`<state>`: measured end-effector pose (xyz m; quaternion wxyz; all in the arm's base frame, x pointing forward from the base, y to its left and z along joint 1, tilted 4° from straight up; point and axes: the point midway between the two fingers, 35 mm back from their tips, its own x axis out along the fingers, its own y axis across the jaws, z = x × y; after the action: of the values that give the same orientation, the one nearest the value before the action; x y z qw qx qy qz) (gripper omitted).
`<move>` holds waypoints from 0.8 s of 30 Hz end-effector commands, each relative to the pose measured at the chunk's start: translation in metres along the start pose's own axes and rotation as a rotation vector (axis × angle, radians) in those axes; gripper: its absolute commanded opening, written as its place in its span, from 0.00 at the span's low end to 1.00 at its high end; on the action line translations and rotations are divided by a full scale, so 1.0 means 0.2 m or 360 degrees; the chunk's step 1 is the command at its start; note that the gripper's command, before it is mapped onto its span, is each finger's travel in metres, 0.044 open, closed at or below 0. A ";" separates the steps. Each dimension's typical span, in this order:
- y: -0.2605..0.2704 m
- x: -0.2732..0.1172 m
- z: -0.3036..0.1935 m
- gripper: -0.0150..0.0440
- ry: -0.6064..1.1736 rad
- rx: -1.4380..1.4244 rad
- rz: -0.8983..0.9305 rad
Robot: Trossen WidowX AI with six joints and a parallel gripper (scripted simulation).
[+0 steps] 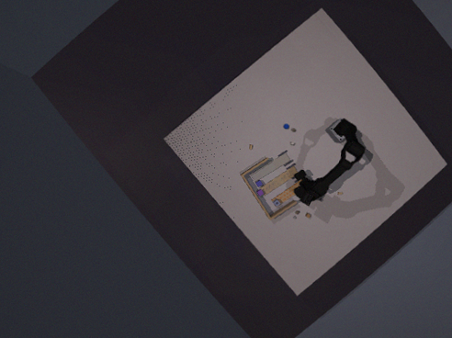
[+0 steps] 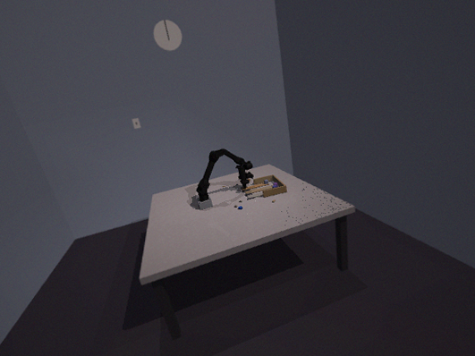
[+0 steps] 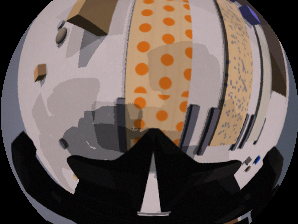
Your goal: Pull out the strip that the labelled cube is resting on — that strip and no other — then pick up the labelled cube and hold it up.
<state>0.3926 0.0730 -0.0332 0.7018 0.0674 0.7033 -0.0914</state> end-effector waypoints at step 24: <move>0.00 0.03 -0.23 0.25 0.0029 0.0002 -0.0004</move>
<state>0.3581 0.0811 -0.0337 0.7025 0.0684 0.7024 -0.0922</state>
